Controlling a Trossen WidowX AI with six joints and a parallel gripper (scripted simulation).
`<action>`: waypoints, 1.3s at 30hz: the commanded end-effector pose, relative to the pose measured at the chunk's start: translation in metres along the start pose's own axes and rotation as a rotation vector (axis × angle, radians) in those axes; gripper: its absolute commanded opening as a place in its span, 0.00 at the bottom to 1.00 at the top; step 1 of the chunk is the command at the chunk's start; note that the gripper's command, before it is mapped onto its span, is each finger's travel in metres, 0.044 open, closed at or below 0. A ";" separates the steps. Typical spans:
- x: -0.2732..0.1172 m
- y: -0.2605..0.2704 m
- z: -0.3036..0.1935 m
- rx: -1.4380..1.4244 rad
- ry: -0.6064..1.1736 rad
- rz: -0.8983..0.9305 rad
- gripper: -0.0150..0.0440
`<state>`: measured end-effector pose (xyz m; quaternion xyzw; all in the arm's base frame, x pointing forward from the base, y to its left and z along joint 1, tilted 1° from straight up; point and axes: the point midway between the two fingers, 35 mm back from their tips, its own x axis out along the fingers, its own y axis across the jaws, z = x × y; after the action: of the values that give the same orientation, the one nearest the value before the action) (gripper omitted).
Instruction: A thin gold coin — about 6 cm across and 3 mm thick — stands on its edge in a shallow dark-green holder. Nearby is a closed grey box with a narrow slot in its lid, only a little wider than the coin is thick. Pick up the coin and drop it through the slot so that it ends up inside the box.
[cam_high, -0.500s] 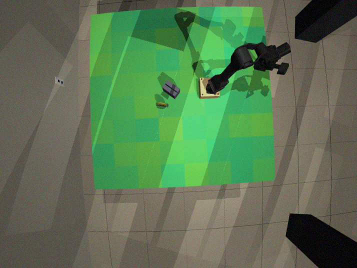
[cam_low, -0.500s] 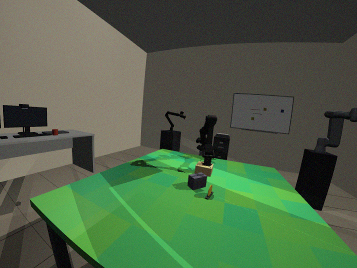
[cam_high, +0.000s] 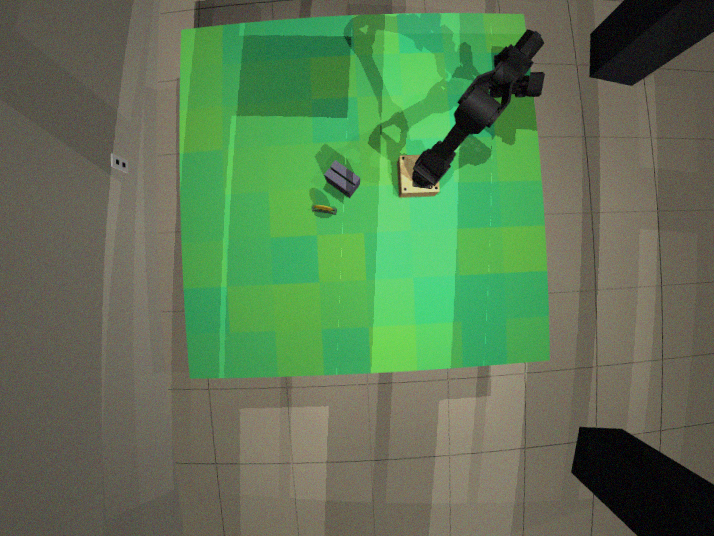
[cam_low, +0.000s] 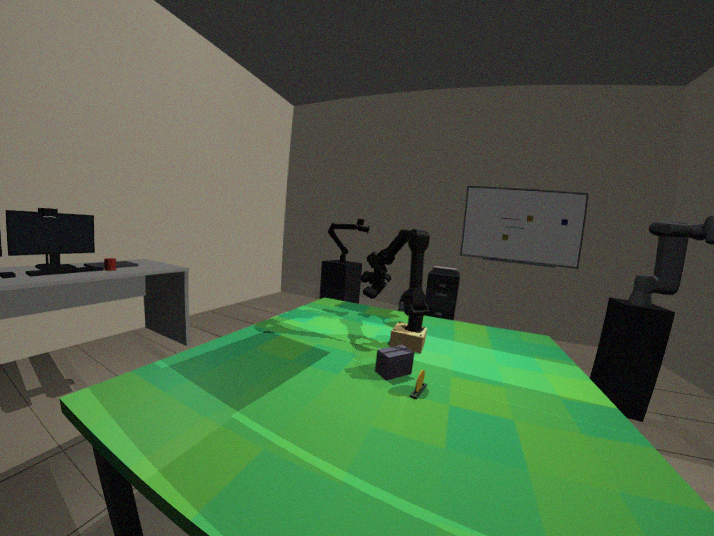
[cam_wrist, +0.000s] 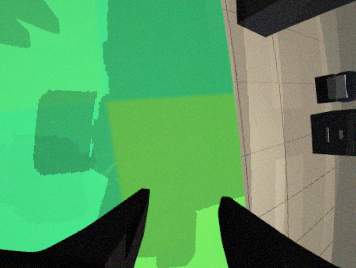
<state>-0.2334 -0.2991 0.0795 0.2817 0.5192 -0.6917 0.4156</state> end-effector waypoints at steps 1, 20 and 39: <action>-0.019 0.063 0.034 -0.083 -0.053 0.106 0.53; -0.165 0.318 0.059 -0.592 -0.264 0.495 0.53; -0.334 0.468 -0.136 -1.115 -0.255 0.721 0.53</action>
<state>0.3113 -0.1802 0.0869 0.1149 0.6028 -0.2107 0.7609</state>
